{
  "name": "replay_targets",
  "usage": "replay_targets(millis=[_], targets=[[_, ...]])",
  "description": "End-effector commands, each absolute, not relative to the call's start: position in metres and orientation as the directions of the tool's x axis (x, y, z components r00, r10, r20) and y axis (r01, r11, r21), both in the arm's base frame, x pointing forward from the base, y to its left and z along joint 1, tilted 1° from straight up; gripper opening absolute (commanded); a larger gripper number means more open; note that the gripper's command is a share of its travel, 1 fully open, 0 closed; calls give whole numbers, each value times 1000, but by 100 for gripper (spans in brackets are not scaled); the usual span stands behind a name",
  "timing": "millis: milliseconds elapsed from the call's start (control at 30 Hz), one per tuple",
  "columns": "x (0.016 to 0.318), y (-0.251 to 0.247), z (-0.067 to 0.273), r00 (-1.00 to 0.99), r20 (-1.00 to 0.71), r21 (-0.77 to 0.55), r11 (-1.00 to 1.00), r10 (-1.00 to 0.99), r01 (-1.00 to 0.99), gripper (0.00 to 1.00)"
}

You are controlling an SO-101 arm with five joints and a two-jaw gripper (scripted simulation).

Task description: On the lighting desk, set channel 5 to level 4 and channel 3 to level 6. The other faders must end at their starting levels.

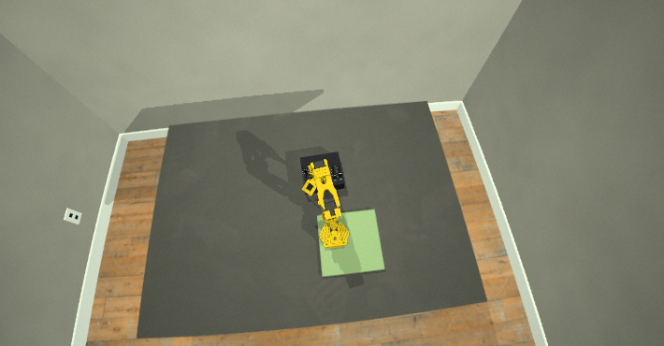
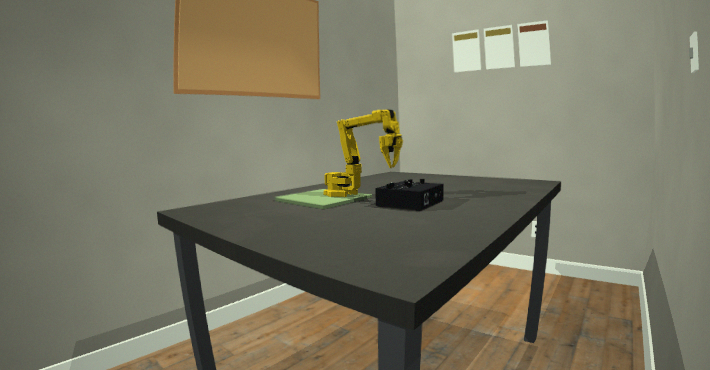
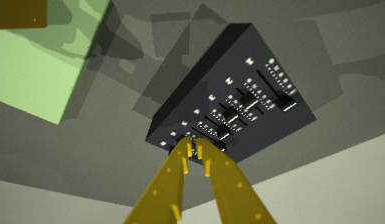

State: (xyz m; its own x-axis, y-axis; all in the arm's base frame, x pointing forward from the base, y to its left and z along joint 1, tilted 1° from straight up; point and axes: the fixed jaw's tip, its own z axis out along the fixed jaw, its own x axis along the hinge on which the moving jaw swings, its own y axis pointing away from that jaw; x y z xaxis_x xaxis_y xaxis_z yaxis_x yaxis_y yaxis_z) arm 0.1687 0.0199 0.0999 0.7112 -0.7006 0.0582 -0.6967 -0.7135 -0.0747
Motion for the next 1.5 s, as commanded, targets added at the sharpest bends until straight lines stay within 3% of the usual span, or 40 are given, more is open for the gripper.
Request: replay_targets(millis=[0, 300, 633, 933, 1467], targets=[[170, 21, 100, 822, 59, -56, -824, -567, -564, 0], [174, 22, 99, 971, 67, -28, -973, -229, -228, 0], [178, 24, 98, 995, 65, -7, -997, 77, 78, 0], [181, 27, 96, 922, 56, 12, -924, 383, 383, 0], [185, 31, 95, 692, 39, 27, -693, 721, 721, 0]])
